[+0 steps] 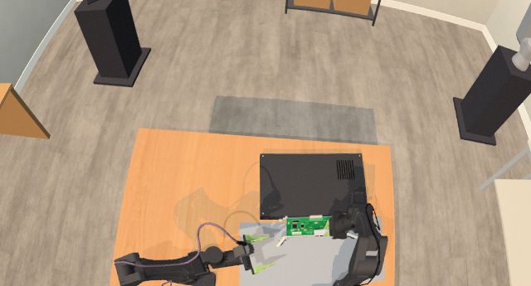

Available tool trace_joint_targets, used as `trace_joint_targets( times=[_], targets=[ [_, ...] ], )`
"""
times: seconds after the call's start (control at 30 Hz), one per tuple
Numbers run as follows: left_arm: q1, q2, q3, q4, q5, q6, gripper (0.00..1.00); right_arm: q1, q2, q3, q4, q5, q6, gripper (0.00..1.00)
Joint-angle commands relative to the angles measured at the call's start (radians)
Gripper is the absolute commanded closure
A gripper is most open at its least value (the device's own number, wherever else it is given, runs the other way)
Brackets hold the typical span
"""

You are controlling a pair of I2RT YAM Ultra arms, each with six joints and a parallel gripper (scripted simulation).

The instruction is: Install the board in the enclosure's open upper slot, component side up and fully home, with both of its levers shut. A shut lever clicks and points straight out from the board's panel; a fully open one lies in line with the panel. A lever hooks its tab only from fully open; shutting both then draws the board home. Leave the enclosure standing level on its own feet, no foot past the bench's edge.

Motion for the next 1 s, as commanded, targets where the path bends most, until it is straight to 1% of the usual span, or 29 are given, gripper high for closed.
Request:
trace_joint_targets(
  times=[0.0,0.17,0.23,0.57,0.7,0.97],
  targets=[
    [0.012,-0.022,-0.018,-0.019,0.007,-0.001,0.0,-0.01,-0.003,0.03,-0.007,-0.031,-0.001,0.82],
    [0.007,-0.016,-0.007,-0.022,0.002,-0.001,0.0,-0.003,-0.004,0.019,-0.001,-0.023,-0.001,0.82],
    [0.007,-0.016,-0.007,-0.022,0.002,-0.001,0.0,-0.002,0.017,0.047,-0.017,-0.018,0.011,0.82],
    [0.007,-0.016,-0.007,-0.022,0.002,-0.001,0.0,-0.001,0.017,0.056,-0.008,-0.018,0.004,0.82],
    [0.007,-0.016,-0.007,-0.022,0.002,-0.001,0.0,0.01,0.06,0.1,-0.043,-0.014,0.014,0.82],
    [0.007,-0.016,-0.007,-0.022,0.002,-0.001,0.0,0.007,0.053,0.104,-0.046,-0.014,0.01,0.82]
  ],
)
